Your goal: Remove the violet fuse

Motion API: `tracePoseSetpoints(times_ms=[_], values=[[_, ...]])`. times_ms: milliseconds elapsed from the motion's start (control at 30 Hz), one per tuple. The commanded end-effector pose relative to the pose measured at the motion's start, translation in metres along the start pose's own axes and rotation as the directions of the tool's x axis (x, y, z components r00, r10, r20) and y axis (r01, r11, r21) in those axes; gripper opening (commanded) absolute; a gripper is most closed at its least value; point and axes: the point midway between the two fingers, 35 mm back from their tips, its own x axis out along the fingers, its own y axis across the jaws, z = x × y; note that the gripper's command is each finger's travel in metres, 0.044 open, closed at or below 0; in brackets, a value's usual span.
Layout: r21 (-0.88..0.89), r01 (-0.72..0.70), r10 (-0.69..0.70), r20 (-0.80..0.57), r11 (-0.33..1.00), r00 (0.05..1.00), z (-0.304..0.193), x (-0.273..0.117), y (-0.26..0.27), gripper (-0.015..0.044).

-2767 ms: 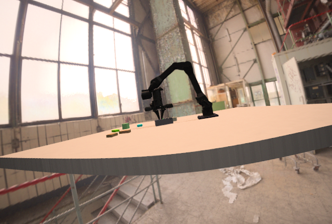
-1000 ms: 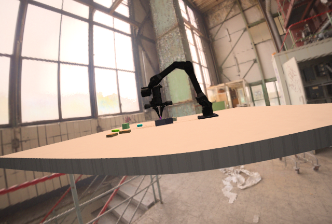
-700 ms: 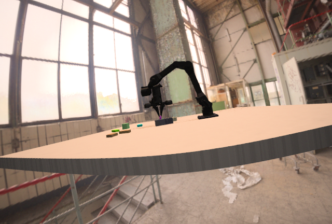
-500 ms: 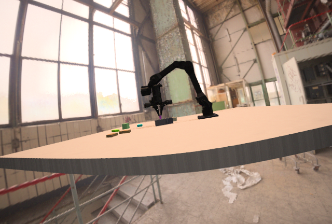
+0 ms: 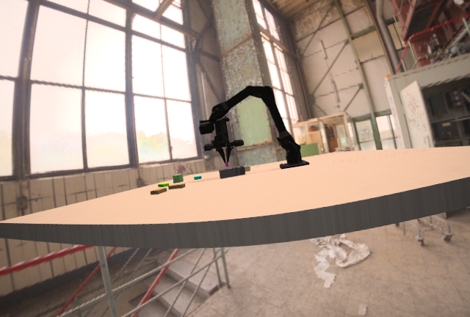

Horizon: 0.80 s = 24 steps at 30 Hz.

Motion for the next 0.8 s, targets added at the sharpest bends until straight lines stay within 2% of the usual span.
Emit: tracePoseSetpoints(times_ms=[0,633,767], values=[[-0.002,-0.004,0.004,-0.002,1.000,1.000,0.000,-0.003,0.001,0.0000],[-0.002,-0.004,0.004,-0.002,1.000,1.000,0.000,-0.026,0.000,0.0000],[-0.002,-0.003,0.003,0.000,1.000,1.000,0.014,-0.026,-0.002,0.0000]])
